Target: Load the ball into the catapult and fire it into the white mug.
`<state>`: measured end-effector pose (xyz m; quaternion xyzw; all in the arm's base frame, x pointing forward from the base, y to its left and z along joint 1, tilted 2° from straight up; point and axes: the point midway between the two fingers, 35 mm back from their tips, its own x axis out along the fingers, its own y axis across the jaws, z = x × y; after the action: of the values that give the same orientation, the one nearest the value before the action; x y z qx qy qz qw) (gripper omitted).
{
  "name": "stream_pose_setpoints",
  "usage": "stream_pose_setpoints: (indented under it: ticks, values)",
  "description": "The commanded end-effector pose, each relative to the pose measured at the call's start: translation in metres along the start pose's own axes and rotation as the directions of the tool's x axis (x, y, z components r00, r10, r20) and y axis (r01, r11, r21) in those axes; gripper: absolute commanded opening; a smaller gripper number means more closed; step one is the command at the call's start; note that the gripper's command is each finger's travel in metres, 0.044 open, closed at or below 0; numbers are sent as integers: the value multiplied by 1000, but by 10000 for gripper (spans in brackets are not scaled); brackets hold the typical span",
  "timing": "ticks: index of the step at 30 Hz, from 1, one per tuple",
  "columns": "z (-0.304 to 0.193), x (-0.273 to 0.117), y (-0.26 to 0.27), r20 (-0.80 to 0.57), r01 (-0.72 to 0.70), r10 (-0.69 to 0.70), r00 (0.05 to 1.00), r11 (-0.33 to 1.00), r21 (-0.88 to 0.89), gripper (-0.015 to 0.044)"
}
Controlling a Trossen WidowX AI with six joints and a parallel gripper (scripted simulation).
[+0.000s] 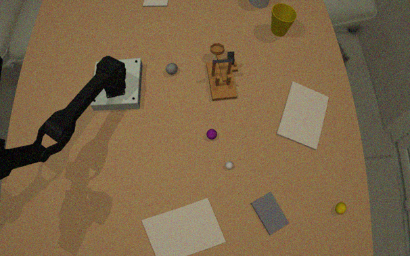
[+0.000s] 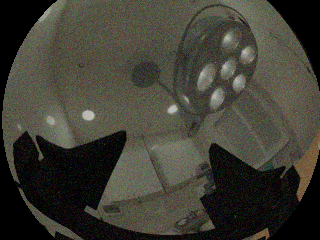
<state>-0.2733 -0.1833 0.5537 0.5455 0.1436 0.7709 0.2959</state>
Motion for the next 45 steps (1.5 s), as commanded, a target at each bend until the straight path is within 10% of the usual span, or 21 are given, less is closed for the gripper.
stream_pose_setpoints:
  ticks: [1,21,45]
  values:
    - [1,1,-1,3,2,-2,1000,1000,-1,426]
    - [85,90,-89,303,258,-227,926,964,-65,440]
    - [261,129,-248,625,606,-539,565,785,129,440]
